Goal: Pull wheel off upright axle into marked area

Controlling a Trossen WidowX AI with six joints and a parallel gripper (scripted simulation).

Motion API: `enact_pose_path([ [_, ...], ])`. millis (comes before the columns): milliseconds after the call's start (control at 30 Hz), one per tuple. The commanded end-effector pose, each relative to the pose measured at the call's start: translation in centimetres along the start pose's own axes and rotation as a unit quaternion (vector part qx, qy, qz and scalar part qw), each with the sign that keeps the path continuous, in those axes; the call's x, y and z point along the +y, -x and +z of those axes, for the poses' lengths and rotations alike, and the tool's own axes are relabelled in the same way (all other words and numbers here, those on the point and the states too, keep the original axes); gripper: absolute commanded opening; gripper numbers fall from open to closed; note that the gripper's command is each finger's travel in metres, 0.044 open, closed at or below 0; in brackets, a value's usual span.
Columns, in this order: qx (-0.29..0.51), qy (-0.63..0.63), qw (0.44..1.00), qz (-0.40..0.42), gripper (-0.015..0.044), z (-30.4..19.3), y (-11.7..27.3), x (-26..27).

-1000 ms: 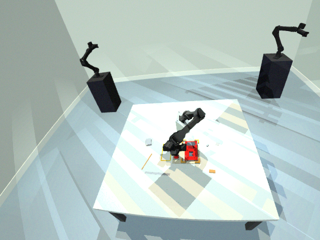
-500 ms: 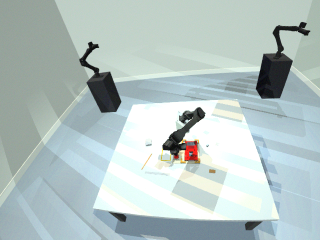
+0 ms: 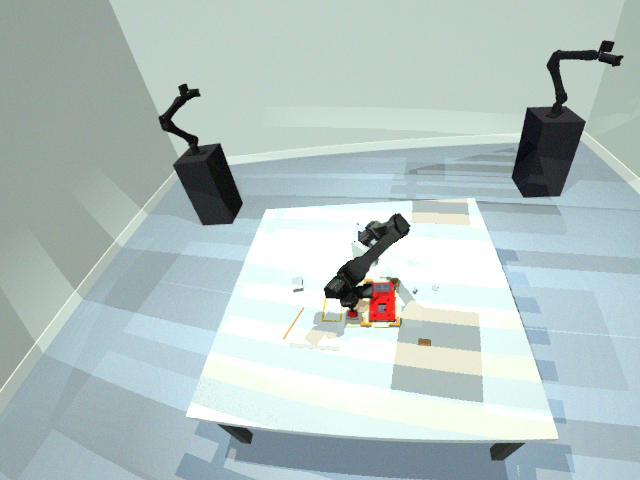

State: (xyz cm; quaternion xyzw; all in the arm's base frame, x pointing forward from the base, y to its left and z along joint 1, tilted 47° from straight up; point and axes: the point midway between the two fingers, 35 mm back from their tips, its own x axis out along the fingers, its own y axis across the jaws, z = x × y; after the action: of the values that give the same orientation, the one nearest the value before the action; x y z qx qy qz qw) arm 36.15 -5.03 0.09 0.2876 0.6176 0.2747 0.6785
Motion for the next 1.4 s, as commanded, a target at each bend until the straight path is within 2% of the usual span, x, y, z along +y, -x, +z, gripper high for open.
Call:
enact_pose_path([
  [0,-0.006,0.003,1.000,-0.004,0.0000,0.0,2.3,0.0],
  [233,-0.004,-0.004,1.000,-0.003,0.0000,-0.3,2.0,-0.8],
  [733,-0.005,0.002,1.000,-0.007,0.0000,-5.8,2.8,-9.3],
  [933,-0.005,0.003,1.000,-0.007,0.0000,-5.9,2.6,-9.4],
  [1367,-0.006,0.003,1.000,-0.007,0.0000,-5.7,-0.8,-9.5],
])
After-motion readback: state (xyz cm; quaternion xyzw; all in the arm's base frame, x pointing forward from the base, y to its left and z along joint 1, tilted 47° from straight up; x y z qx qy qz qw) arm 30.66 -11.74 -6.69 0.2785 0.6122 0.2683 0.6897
